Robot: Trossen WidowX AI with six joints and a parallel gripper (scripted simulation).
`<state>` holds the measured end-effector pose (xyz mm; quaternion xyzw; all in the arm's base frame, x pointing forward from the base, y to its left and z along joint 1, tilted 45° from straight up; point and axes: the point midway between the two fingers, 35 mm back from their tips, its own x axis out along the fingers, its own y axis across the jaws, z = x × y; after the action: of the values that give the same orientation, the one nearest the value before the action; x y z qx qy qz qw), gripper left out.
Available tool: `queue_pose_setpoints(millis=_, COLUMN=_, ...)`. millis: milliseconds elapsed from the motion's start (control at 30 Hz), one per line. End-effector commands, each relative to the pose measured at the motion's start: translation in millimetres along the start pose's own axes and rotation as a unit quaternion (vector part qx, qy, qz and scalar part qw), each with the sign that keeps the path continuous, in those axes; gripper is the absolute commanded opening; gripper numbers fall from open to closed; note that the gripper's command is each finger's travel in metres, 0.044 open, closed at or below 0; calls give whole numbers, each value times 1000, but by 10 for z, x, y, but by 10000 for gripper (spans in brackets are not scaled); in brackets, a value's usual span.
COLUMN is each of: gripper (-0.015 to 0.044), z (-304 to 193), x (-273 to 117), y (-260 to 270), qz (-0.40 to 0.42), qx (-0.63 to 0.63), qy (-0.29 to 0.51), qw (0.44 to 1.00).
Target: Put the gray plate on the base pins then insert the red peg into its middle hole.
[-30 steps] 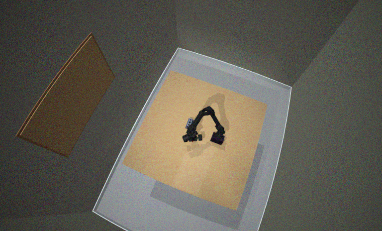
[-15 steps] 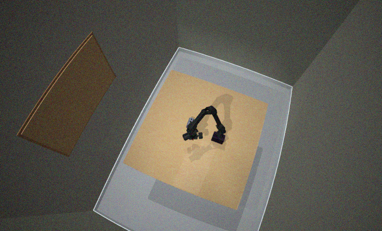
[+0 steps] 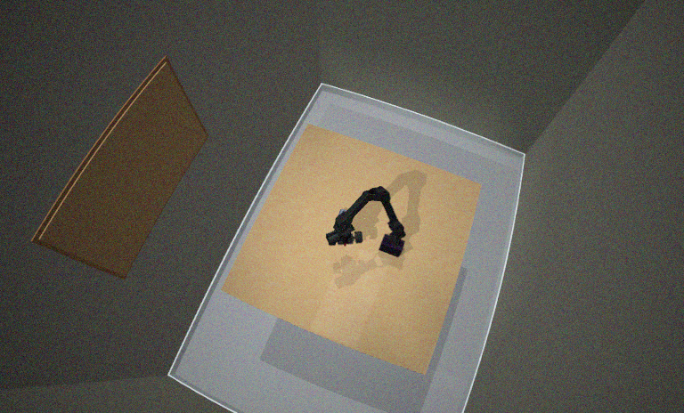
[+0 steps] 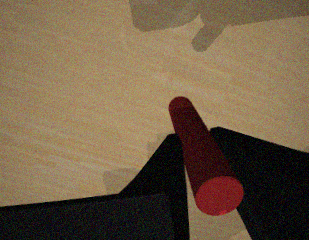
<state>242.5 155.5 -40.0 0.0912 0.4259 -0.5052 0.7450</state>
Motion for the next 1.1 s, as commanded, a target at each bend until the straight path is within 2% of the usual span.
queue_pose_setpoints(millis=0, gripper=0, z=101, x=-11, y=29, qz=1, qx=-1, qy=0, qw=1000)
queue_pose_setpoints(millis=1067, gripper=0, z=1053, x=-50, y=109, qz=3, qx=1, qy=1, qw=1000)
